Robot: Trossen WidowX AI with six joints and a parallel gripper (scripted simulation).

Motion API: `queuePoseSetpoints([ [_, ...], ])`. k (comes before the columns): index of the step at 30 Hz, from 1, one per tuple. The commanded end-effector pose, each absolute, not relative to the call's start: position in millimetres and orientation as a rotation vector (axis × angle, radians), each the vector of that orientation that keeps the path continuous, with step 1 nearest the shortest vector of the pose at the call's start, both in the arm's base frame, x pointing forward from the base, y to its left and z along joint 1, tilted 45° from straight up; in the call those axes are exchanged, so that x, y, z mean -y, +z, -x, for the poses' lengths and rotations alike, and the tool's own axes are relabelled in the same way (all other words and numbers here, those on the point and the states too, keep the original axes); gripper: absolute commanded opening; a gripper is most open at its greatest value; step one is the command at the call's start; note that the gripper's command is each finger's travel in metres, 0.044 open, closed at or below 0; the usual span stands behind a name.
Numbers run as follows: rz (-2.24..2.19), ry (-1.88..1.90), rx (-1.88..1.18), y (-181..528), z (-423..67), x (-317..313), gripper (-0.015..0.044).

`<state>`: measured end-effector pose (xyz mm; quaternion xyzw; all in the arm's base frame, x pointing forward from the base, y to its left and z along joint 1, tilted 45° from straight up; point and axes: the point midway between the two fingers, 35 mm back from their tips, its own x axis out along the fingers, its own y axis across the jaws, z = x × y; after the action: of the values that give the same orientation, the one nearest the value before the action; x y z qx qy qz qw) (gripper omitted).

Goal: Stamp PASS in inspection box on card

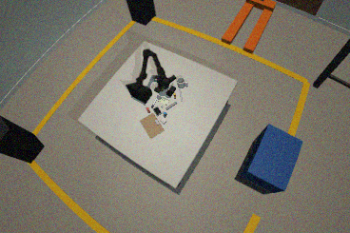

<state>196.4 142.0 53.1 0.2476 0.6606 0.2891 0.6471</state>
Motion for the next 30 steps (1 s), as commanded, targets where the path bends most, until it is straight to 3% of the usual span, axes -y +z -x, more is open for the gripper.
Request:
queuePoseSetpoints([
  [1, -0.566, 0.666, -1.493, 57, -198, -141, 0.0000],
  [30, -0.568, 0.668, -1.493, 66, -198, -131, 0.0000],
])
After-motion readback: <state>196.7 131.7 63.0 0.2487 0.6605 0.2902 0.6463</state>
